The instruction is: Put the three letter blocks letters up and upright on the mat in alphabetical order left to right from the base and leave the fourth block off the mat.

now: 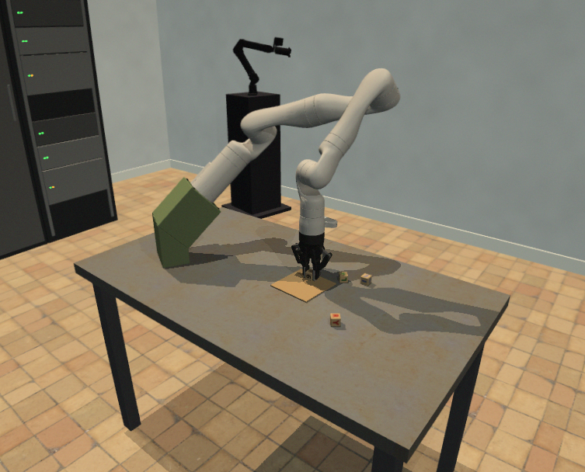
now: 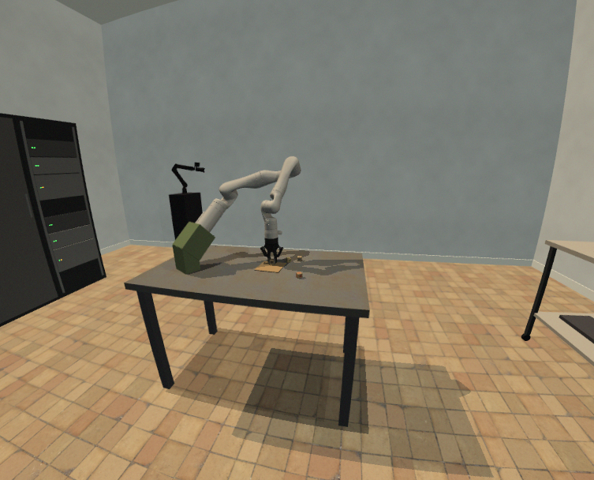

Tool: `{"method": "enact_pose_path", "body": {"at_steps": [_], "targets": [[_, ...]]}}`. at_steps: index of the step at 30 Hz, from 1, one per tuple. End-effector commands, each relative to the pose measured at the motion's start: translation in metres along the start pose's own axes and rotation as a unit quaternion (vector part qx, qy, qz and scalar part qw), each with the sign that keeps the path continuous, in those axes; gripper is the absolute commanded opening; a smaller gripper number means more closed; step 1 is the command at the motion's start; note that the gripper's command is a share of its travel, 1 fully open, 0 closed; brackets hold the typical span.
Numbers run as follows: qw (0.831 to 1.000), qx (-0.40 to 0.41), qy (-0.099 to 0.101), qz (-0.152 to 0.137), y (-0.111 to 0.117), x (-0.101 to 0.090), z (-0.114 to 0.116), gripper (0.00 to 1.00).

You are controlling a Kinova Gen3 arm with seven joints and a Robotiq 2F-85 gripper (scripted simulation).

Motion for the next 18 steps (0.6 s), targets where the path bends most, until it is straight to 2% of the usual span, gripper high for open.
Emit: {"method": "enact_pose_path", "body": {"at_steps": [1,2,4,5,10,14,18], "targets": [[1.0,0.0,-0.001,0.0,-0.0002,-0.0005,0.0003,0.21],[1.0,0.0,-0.001,0.0,-0.0002,-0.0005,0.0003,0.25],[1.0,0.0,-0.001,0.0,-0.0002,-0.0005,0.0003,0.25],[1.0,0.0,-0.001,0.0,-0.0002,-0.0005,0.0003,0.29],[1.0,0.0,-0.001,0.0,-0.0002,-0.0005,0.0003,0.33],[1.0,0.0,-0.001,0.0,-0.0002,-0.0005,0.0003,0.41],[1.0,0.0,-0.001,0.0,-0.0002,-0.0005,0.0003,0.41]]}}
Point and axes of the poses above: the point where the finger pads meet when closed, its own x axis out along the fingers, its own z axis across the jaws, y = z × x, the point moved 10 cm from there along -x, back along the fingers, and after that the axes turned 2 degrees about x, right-handed, at the moved point
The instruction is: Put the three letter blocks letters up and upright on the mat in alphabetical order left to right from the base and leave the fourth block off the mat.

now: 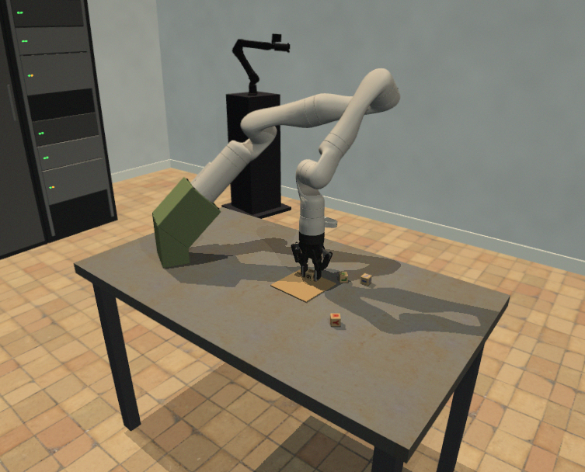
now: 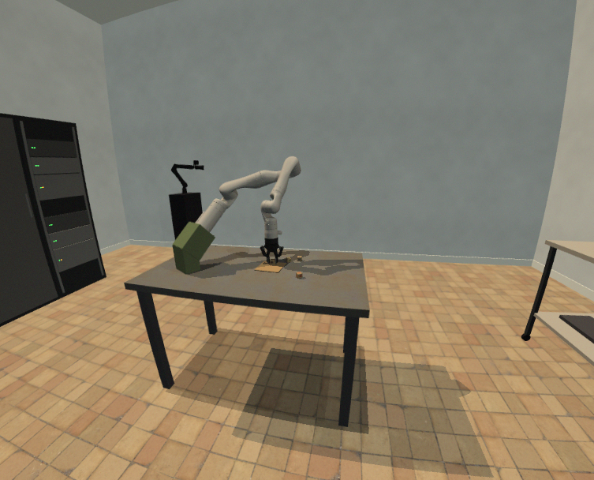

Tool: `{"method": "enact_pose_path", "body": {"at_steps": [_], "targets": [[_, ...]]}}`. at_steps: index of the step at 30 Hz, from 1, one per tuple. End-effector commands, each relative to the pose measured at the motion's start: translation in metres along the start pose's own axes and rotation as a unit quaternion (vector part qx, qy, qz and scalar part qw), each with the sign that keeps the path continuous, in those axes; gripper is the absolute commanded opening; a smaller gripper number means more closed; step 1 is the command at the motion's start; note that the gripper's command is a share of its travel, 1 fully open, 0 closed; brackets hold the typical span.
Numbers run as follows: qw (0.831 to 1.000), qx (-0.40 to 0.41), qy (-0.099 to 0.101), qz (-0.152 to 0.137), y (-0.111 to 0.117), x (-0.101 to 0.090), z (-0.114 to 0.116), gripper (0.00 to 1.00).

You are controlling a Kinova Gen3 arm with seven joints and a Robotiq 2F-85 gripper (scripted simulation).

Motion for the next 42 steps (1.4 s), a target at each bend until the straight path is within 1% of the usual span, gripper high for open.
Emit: {"method": "enact_pose_path", "body": {"at_steps": [1,9,14,16,21,31,33,38,42], "targets": [[1.0,0.0,-0.001,0.0,0.0,0.0,0.0,0.41],[1.0,0.0,-0.001,0.0,0.0,-0.001,0.0,0.41],[1.0,0.0,-0.001,0.0,0.0,-0.008,0.0,0.41],[1.0,0.0,-0.001,0.0,0.0,-0.008,0.0,0.41],[1.0,0.0,-0.001,0.0,0.0,-0.024,0.0,0.41],[1.0,0.0,-0.001,0.0,0.0,-0.068,0.0,0.41],[1.0,0.0,-0.001,0.0,0.0,-0.068,0.0,0.41],[1.0,0.0,-0.001,0.0,0.0,-0.084,0.0,0.41],[1.0,0.0,-0.001,0.0,0.0,-0.089,0.0,0.41]]}}
Point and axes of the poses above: the point where the finger pads meet when closed, its own x axis out along the fingers, its own z axis across the jaws, y = z × x, the point moved 10 cm from there along -x, back along the fingers, and after that the axes turned 2 degrees about x, right-handed, at the moved point
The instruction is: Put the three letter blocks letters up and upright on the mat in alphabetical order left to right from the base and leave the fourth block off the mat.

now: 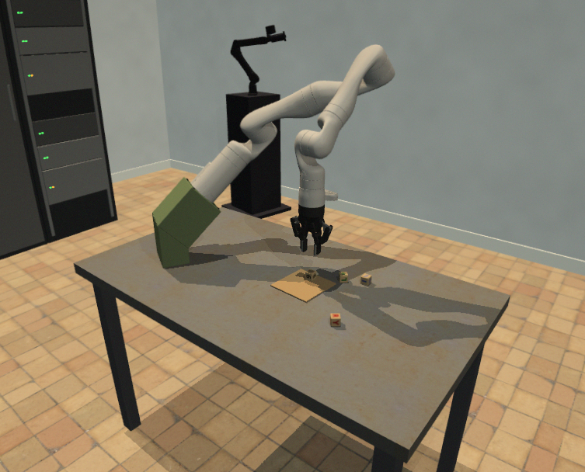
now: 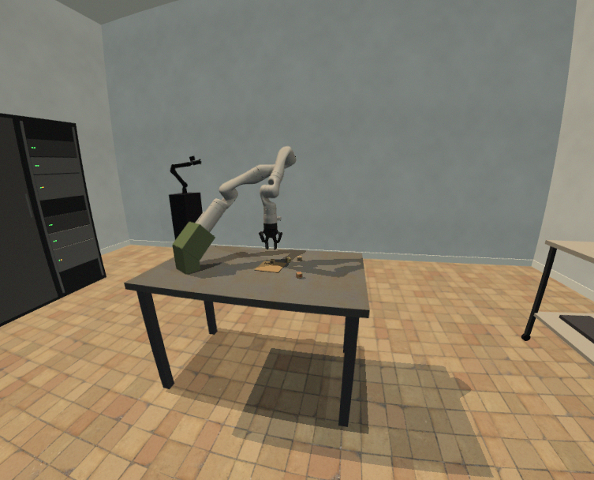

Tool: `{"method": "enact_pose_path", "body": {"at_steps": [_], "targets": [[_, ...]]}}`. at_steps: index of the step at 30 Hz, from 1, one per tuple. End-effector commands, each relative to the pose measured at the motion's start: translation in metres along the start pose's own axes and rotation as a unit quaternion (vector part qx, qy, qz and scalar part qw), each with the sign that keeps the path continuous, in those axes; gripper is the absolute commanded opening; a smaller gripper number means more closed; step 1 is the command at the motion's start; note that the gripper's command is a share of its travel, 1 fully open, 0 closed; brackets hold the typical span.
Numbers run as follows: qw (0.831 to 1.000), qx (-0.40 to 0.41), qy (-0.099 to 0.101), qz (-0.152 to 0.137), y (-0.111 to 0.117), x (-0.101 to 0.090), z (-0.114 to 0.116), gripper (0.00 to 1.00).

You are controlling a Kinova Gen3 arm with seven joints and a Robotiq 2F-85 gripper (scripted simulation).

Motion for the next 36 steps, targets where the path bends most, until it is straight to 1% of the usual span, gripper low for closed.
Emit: {"method": "enact_pose_path", "body": {"at_steps": [1,4,5,29,33,36], "targets": [[1.0,-0.002,-0.006,-0.002,0.0,-0.006,0.003,0.41],[1.0,-0.002,-0.006,-0.002,0.0,-0.006,0.003,0.41],[1.0,-0.002,-0.006,-0.002,0.0,-0.006,0.003,1.0],[1.0,-0.004,-0.006,-0.002,0.0,-0.006,0.003,1.0],[1.0,-0.027,-0.005,-0.002,0.002,-0.005,0.007,1.0],[0.998,-0.066,-0.004,-0.001,0.004,-0.004,0.014,1.0]]}}
Point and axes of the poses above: the point where the finger pads meet when closed, its own x axis out along the fingers, its own z axis across the jaws, y = z × x, the point moved 10 cm from there along -x, back along the fingers, and after that the axes turned 2 degrees about x, right-handed, at the moved point
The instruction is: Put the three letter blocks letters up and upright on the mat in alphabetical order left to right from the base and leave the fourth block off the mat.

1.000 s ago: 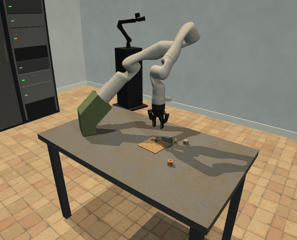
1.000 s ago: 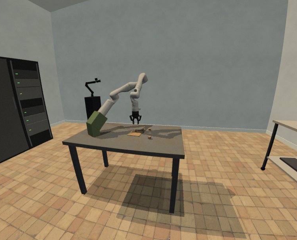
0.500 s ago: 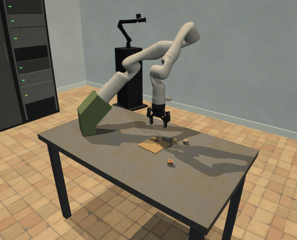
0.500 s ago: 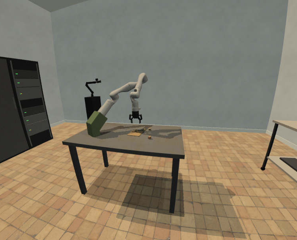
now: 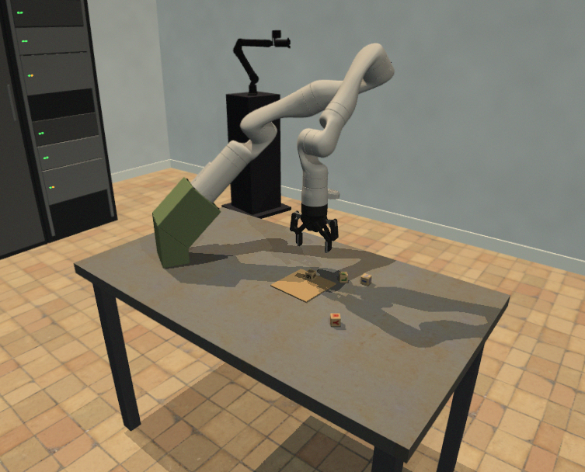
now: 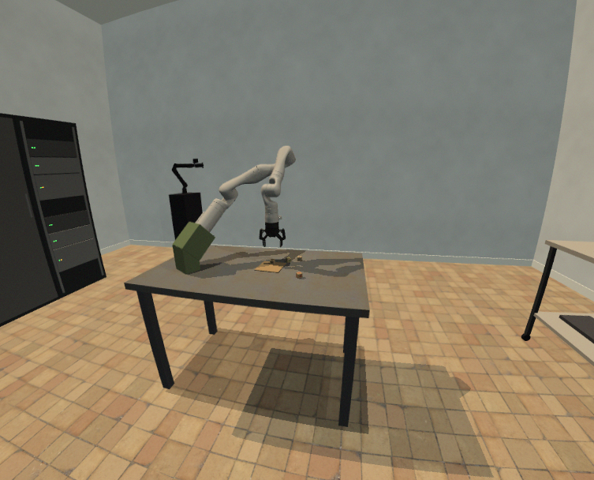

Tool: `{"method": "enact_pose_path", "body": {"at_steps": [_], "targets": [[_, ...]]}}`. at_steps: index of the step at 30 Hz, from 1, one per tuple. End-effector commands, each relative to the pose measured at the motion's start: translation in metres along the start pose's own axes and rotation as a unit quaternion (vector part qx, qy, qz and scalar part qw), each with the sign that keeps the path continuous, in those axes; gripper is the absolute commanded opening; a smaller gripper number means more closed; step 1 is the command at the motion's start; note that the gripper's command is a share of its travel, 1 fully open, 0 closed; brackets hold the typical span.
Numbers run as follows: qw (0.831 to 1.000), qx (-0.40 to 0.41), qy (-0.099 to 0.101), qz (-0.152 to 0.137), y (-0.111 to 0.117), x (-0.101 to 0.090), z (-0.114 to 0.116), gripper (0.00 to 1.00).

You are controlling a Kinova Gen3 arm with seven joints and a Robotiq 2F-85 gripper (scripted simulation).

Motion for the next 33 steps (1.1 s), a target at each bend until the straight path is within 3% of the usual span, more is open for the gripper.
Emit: {"method": "enact_pose_path", "body": {"at_steps": [1,7,12,16,21,23,28,33], "targets": [[0.999,-0.036,-0.001,0.0,0.002,0.0,0.009,1.0],[0.992,-0.13,0.0,0.002,0.007,0.003,0.027,1.0],[0.962,-0.274,0.002,0.004,0.018,0.005,0.055,1.0],[0.923,-0.384,0.002,0.004,0.028,0.007,0.078,1.0],[0.858,-0.514,0.001,0.003,0.043,0.008,0.106,1.0],[0.858,-0.514,0.001,0.003,0.043,0.008,0.106,1.0],[0.79,-0.613,0.0,-0.001,0.057,0.008,0.13,1.0],[0.749,-0.663,-0.001,-0.003,0.066,0.008,0.143,1.0]]}}
Point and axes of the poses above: the point where the finger pads meet when closed, its own x axis out along the fingers, its own z axis across the jaws, y = z × x, the point moved 10 cm from there along -x, back along the fingers, and after that the axes turned 2 degrees about x, right-handed, at the moved point
